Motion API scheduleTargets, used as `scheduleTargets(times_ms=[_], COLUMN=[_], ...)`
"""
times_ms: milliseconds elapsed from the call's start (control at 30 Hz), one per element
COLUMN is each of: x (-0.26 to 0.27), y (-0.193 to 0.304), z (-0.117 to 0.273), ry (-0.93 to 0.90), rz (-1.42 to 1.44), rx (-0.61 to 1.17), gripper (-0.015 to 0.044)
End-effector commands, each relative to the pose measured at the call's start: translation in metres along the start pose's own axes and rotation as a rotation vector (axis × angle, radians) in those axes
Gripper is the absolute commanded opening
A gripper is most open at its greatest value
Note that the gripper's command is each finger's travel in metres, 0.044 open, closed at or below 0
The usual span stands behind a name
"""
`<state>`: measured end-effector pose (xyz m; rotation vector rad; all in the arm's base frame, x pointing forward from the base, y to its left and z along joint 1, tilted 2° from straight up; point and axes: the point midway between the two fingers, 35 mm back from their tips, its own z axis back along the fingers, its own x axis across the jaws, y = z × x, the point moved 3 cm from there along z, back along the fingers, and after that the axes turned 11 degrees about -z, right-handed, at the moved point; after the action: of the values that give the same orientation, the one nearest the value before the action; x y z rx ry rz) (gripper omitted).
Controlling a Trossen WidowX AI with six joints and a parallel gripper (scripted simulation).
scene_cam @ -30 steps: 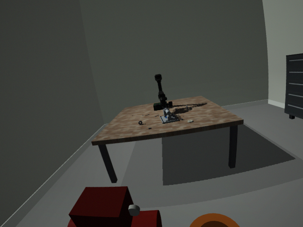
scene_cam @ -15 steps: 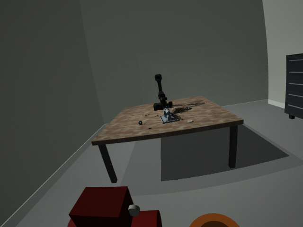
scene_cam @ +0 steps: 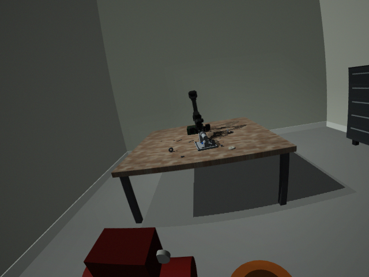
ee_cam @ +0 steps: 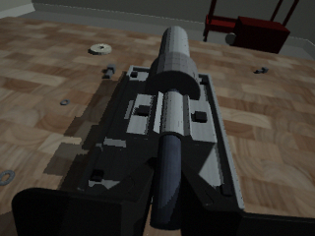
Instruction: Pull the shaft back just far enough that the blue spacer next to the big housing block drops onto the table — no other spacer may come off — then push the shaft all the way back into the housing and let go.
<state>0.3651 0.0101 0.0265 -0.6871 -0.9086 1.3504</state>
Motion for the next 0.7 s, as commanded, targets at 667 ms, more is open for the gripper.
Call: scheduleTargets(times_ms=[667], x=[0.0001], y=[-0.0008], z=[-0.0022], ry=[0.001], rz=[-0.001], rx=[0.003], gripper=[0.0052])
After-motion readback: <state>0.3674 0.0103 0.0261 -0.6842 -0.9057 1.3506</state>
